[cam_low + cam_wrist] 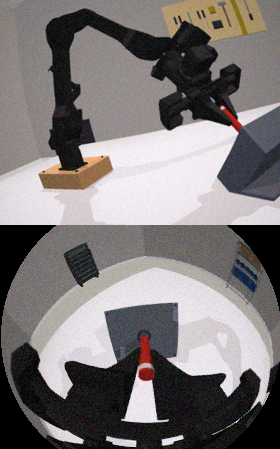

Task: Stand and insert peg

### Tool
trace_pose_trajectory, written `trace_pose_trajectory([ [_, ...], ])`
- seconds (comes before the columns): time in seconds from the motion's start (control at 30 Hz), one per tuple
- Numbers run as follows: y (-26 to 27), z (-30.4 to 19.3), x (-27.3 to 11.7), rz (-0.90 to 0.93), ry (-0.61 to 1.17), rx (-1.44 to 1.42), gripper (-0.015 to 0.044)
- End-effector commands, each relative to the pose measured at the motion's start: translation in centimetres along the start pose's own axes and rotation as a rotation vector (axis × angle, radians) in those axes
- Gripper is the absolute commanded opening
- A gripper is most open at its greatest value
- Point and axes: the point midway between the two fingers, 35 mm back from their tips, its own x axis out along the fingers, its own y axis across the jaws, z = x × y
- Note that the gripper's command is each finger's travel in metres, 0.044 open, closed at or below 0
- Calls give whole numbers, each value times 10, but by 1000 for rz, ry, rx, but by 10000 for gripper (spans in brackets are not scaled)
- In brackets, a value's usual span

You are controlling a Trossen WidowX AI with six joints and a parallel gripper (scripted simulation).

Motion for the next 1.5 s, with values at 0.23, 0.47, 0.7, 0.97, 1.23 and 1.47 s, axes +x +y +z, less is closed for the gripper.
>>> trace_pose_trajectory([
  [0.23, 1, 3, 0, 0, -1, 1, 0],
  [0.47, 3, 4, 0, 0, -1, 1, 0],
  [0.7, 3, 5, 3, 0, -1, 1, 0],
  [0.97, 3, 5, 7, 0, -1, 1, 0],
  [1.23, 3, 5, 13, 0, -1, 1, 0],
  [1.47, 2, 5, 17, 0, -2, 1, 0],
])
